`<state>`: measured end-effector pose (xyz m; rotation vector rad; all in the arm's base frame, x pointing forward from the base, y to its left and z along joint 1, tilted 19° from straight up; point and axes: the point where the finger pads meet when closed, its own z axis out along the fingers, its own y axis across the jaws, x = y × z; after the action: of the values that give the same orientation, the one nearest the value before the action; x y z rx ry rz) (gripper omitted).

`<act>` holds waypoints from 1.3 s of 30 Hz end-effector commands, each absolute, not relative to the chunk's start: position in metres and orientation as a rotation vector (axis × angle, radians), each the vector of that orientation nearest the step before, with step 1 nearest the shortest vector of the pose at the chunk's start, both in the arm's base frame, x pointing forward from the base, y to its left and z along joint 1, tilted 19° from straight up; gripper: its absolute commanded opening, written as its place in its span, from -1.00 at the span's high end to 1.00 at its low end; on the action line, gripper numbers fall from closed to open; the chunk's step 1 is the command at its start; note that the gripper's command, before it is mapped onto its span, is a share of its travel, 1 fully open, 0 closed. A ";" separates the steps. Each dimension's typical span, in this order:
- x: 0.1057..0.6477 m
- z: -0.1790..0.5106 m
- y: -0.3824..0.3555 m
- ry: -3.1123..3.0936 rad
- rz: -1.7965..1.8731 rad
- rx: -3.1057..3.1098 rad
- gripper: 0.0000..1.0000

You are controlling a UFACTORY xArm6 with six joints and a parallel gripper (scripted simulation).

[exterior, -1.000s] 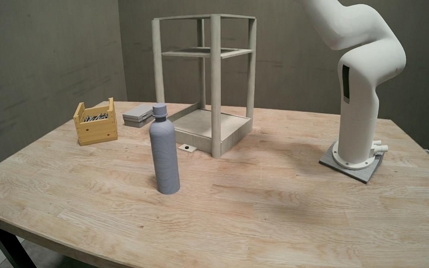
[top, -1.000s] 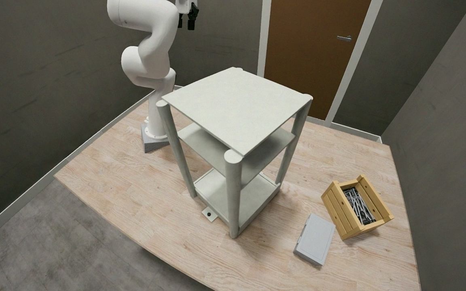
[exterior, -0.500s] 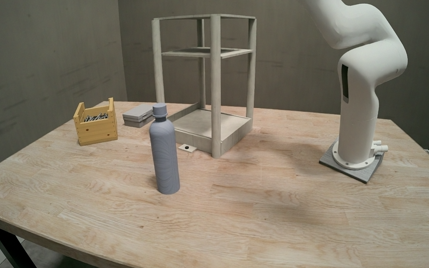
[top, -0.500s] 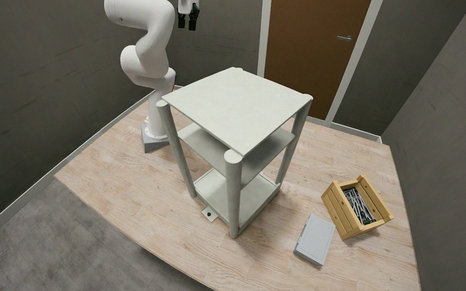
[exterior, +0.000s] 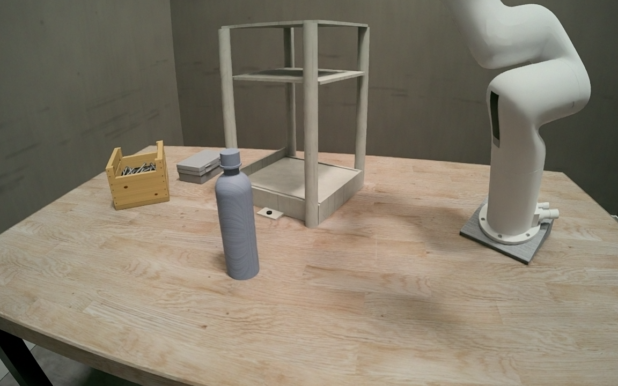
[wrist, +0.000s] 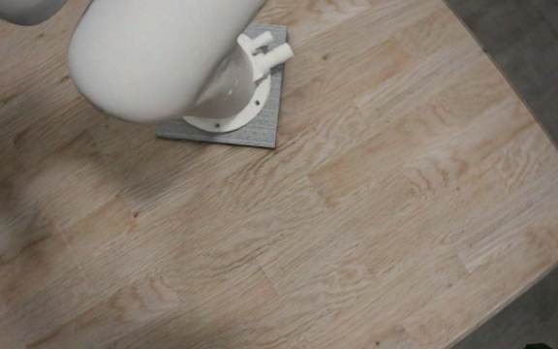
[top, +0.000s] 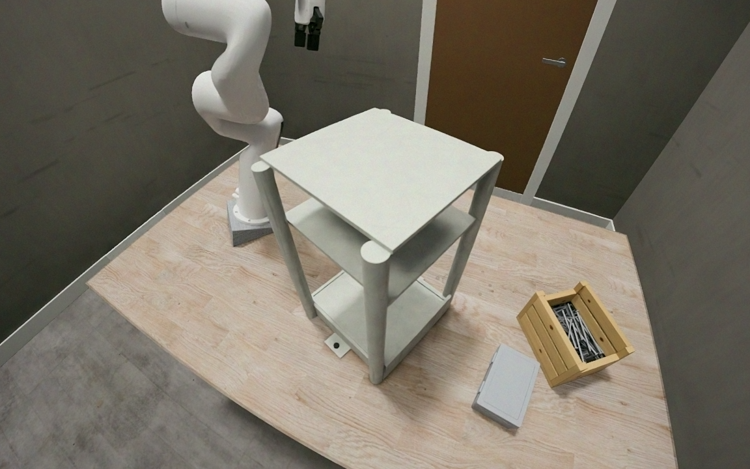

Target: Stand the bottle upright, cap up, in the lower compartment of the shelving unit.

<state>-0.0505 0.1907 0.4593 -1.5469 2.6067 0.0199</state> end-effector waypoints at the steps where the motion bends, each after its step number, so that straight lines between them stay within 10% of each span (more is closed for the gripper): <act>1: -0.045 0.460 0.199 2.683 0.035 -1.431 -1.00; 39: 0.036 0.457 0.258 3.085 0.132 -0.367 -1.00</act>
<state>0.0180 0.2488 0.4568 -0.5705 3.0393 0.1062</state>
